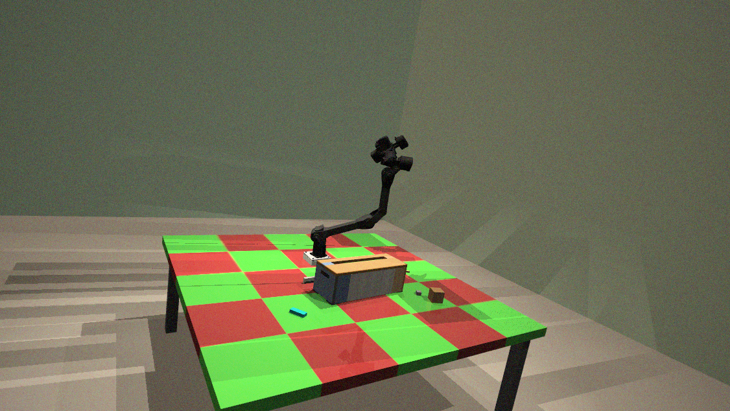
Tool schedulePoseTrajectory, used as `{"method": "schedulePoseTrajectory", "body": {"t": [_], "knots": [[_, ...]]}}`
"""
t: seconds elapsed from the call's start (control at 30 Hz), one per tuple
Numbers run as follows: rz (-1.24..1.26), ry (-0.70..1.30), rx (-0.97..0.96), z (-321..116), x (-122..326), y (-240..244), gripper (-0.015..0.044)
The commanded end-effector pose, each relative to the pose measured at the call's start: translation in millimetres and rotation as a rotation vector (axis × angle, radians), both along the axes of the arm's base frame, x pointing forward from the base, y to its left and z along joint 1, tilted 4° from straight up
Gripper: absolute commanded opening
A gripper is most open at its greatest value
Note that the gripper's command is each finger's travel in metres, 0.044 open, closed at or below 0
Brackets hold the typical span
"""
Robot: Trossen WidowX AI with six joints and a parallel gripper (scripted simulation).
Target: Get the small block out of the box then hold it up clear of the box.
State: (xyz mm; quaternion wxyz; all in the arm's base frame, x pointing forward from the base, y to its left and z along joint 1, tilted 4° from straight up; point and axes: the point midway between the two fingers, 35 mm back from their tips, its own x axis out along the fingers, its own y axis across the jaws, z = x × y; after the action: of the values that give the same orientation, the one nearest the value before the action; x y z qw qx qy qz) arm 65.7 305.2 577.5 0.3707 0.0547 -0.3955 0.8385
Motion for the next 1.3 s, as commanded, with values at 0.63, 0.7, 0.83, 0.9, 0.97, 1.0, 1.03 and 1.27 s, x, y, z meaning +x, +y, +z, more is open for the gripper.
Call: {"method": "schedulePoseTrajectory", "body": {"t": [0.63, 0.7, 0.83, 0.9, 0.97, 1.0, 1.03, 1.27], "knots": [[0.521, -0.058, 0.383, 49.7, -164.1, -192.0, 0.0400], [0.610, -0.064, 0.441, 49.7, -176.0, -225.0, 0.0400], [0.792, -0.071, 0.562, 44.6, -187.7, -293.5, 0.0400], [0.883, -0.073, 0.623, 39.6, -187.4, -327.7, 0.0400], [0.974, -0.073, 0.686, 32.9, -183.0, -361.2, 0.0400], [1.020, -0.072, 0.719, 28.9, -179.2, -377.7, 0.0400], [1.066, -0.071, 0.753, 24.5, -174.4, -393.9, 0.0400], [1.379, -0.055, 0.999, -17.0, -116.7, -491.0, 0.0400]]}}
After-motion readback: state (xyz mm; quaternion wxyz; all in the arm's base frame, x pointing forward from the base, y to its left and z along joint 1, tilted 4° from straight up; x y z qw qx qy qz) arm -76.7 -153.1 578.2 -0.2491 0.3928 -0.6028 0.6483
